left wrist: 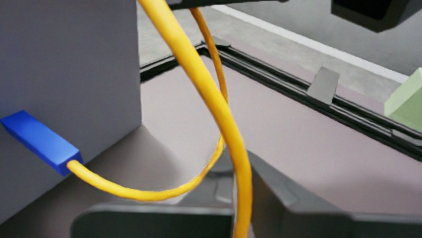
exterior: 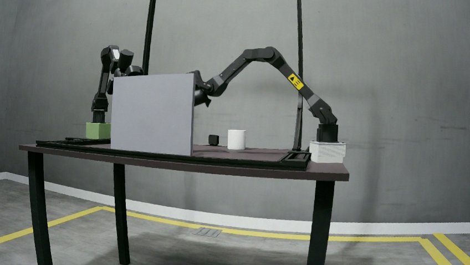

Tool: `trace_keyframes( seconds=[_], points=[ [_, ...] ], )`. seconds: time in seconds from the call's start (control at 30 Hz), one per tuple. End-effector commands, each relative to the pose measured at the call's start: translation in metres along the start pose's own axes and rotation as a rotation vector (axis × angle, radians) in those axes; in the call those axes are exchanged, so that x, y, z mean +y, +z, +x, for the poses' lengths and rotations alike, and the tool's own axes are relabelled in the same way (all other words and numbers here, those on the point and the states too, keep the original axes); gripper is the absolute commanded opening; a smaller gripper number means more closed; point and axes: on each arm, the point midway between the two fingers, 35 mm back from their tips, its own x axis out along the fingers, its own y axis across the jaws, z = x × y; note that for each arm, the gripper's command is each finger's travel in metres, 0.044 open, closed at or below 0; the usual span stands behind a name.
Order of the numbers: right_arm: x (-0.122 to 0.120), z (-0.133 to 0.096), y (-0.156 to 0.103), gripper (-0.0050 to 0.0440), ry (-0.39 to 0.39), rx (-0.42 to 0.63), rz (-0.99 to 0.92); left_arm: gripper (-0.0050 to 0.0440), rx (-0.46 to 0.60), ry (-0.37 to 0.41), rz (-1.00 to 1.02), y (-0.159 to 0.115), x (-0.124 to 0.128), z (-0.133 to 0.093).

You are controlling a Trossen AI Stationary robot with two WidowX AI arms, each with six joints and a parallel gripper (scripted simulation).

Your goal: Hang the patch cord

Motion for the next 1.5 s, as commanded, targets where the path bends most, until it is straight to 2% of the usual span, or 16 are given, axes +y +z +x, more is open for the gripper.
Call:
trace_keyframes(
  seconds=[0.0,1.47],
  points=[
    [-0.001,-0.006,0.011,0.004,-0.003,-0.027,-0.006,0.0025,0.0,0.007,-0.014,0.006,-0.005,-0.001],
    [-0.001,-0.006,0.011,0.004,-0.003,-0.027,-0.006,0.0025,0.077,0.097,-0.061,0.018,-0.009,-0.009]
  ],
)
